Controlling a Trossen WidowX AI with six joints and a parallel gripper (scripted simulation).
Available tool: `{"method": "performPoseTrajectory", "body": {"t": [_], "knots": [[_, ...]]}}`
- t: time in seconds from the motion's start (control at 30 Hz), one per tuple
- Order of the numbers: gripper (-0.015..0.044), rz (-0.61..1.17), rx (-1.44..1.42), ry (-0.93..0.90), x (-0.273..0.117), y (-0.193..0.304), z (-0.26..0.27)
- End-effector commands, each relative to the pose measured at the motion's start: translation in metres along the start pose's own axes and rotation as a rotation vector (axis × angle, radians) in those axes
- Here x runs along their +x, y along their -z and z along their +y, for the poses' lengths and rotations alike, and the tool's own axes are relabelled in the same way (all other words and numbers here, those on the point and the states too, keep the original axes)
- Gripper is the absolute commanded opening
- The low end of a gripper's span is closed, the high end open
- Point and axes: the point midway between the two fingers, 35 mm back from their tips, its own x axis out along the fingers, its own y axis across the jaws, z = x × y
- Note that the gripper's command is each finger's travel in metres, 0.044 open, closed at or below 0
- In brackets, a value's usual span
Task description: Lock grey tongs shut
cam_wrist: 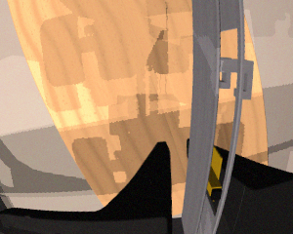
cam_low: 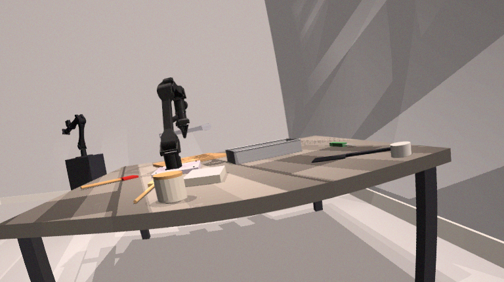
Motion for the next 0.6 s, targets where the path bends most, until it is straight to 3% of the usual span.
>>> {"method": "performPoseTrajectory", "body": {"t": [0.0,0.57], "knots": [[-0.0150,0.057,0.017,-0.045,0.005,-0.002,0.004],[-0.0150,0.650,0.120,-0.181,0.008,-0.008,0.019]]}}
